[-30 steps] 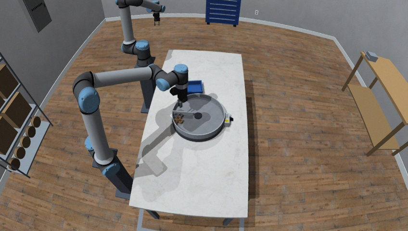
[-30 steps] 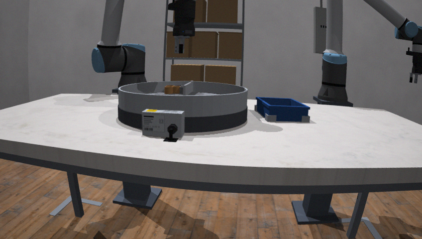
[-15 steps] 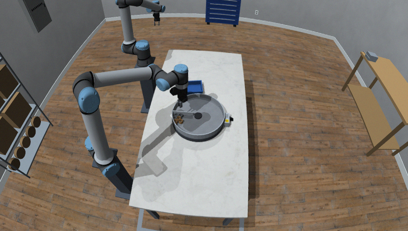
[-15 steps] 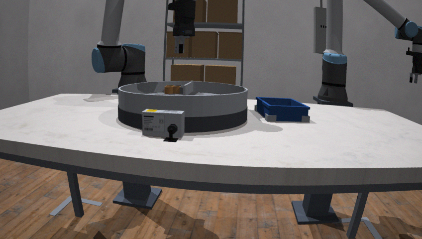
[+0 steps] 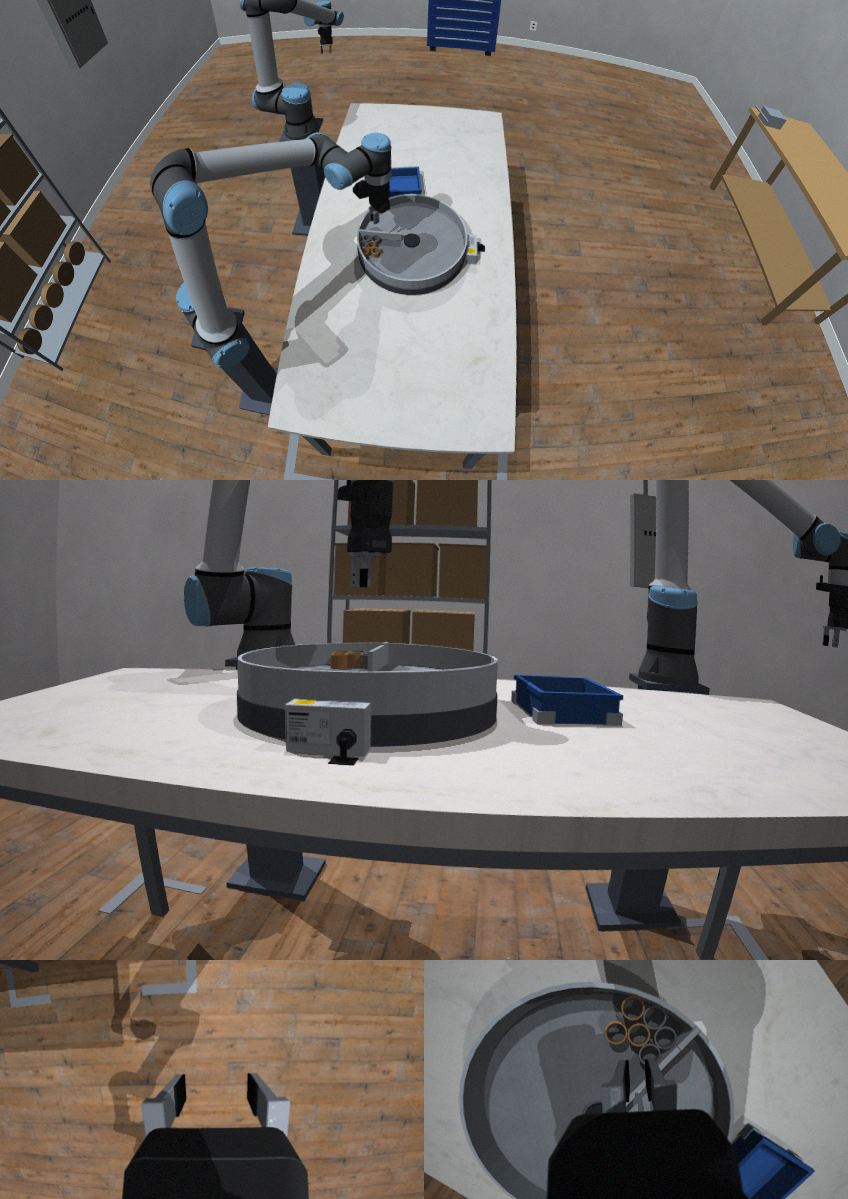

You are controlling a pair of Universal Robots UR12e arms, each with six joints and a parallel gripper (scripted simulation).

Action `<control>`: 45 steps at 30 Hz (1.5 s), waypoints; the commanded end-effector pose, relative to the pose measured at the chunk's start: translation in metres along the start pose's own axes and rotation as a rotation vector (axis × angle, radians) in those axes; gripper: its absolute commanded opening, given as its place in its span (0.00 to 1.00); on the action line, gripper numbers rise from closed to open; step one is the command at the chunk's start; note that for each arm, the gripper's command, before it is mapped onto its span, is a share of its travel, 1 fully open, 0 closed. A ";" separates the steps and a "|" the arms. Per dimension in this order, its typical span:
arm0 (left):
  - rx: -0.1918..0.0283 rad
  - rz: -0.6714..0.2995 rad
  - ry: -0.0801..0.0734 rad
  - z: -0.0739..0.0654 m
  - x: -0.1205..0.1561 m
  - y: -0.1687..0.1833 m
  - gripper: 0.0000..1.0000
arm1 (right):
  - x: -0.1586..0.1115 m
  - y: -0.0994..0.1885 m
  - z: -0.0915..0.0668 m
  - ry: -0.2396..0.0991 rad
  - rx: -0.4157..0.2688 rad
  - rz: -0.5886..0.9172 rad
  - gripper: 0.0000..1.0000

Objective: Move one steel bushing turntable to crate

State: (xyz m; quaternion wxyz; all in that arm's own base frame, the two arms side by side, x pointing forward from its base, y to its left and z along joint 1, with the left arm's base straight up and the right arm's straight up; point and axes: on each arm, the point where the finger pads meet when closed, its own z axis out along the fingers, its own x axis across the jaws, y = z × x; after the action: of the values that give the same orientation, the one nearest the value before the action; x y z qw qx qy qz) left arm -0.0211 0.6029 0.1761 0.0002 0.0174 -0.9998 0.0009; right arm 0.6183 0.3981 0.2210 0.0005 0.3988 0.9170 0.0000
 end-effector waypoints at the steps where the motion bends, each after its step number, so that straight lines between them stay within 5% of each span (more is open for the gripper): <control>1: -0.002 0.000 0.000 -0.001 0.000 0.001 1.00 | 0.000 0.001 -0.001 0.000 -0.002 0.000 0.39; 25: -0.002 0.000 0.000 -0.001 0.000 0.001 1.00 | 0.000 0.001 -0.001 0.000 -0.002 0.000 0.39; 26: -0.002 0.000 0.000 -0.001 0.000 0.001 1.00 | 0.000 0.001 -0.001 0.000 -0.002 0.000 0.76; 45: -0.002 0.000 0.000 -0.001 0.000 0.001 1.00 | -0.002 -0.001 0.003 0.000 -0.002 0.060 0.76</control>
State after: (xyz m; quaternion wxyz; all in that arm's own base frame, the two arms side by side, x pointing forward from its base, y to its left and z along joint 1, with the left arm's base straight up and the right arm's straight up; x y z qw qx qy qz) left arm -0.0211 0.6029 0.1761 0.0002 0.0174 -0.9998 0.0009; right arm 0.6186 0.3969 0.2187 0.0005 0.4147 0.9100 0.0000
